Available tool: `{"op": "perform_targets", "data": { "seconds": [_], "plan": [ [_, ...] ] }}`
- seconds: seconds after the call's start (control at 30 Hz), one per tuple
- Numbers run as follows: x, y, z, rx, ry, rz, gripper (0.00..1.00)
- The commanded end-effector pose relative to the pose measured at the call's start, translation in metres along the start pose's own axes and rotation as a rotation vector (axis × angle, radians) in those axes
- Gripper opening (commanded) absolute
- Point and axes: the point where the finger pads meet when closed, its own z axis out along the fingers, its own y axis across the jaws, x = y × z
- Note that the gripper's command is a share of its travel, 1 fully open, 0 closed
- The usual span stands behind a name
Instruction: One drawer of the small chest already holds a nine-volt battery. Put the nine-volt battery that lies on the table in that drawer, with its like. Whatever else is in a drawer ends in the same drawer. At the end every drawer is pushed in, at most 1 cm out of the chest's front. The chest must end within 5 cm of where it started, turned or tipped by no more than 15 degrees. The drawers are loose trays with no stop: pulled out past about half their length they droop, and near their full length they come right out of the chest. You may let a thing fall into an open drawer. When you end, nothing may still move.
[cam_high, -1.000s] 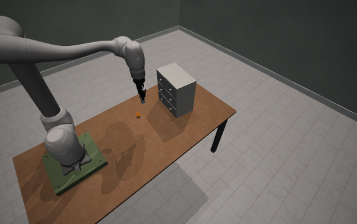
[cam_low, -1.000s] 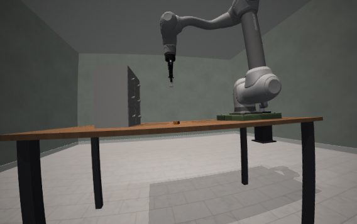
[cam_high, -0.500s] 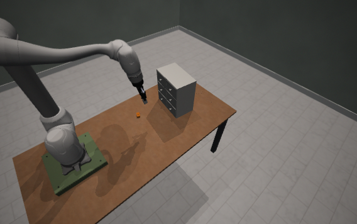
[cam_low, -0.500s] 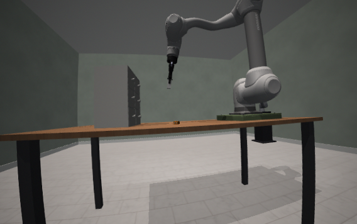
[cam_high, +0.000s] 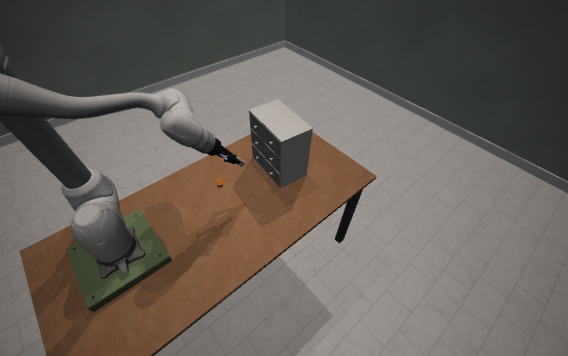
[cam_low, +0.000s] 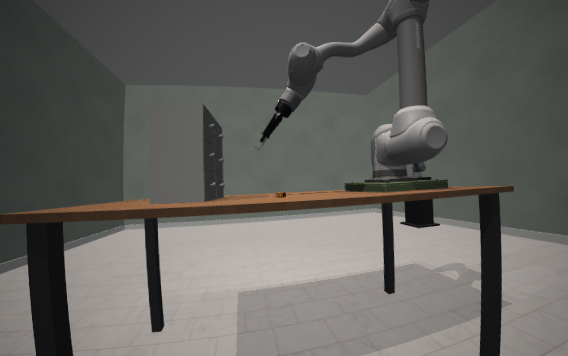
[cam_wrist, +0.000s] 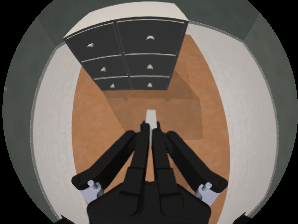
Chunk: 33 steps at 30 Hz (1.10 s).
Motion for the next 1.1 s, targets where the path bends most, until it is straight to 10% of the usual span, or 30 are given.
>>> {"op": "perform_targets", "data": {
  "seconds": [0.0,0.73,1.07],
  "plan": [
    [0.002,-0.004,0.018,0.021,0.14,-0.004,0.0],
    [0.004,-0.005,0.033,0.025,0.26,-0.003,0.0],
    [0.009,-0.004,0.057,0.019,0.471,0.0,0.0]
  ]
}}
